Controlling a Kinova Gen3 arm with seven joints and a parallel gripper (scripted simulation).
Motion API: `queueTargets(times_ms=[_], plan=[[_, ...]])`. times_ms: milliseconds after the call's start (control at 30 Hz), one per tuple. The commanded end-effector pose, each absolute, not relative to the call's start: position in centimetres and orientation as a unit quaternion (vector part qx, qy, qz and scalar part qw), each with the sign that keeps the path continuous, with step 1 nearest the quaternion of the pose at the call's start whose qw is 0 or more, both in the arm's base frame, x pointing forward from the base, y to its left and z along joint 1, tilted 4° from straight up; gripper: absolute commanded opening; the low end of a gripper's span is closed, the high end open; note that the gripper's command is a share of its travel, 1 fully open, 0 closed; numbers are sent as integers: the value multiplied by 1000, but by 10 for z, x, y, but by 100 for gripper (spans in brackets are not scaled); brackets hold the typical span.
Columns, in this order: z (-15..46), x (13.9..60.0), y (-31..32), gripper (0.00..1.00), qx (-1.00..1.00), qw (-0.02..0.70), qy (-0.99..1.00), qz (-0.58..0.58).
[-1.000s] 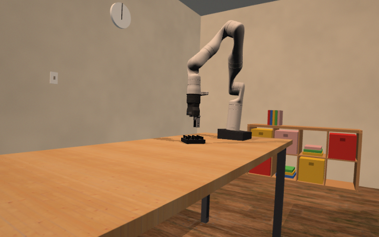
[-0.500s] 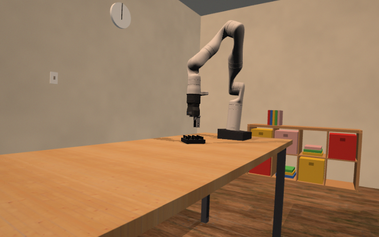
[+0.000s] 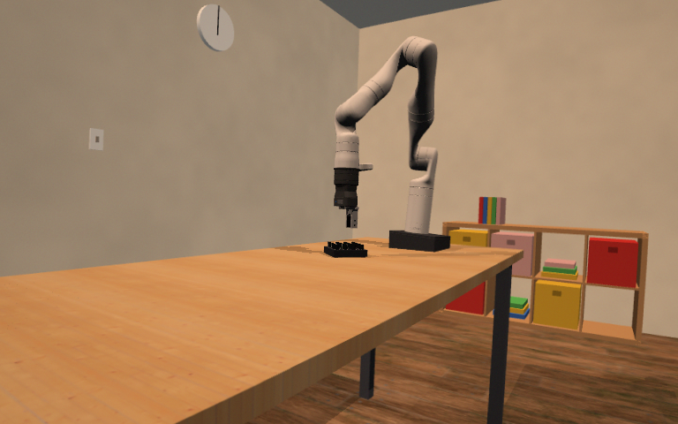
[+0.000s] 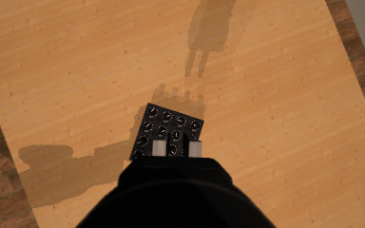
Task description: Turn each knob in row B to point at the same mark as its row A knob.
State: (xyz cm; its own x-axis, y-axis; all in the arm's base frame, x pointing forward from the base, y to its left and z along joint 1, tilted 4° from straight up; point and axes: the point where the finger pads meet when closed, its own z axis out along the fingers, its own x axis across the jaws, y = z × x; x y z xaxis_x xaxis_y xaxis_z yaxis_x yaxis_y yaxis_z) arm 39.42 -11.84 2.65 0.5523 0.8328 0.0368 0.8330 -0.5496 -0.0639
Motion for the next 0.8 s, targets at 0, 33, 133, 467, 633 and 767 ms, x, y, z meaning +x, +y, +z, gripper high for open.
queueTargets(times_ms=[0, 33, 133, 467, 633, 767], plan=[[27, 395, -119, 46, -880, 36, -473, -2], [27, 395, -119, 46, -880, 36, -473, -2], [27, 395, -119, 46, -880, 36, -473, -2], [25, 395, -118, 46, -880, 37, -473, -2], [21, 395, -118, 46, -880, 37, -473, -1], [19, 395, -118, 46, -880, 37, -473, -1]])
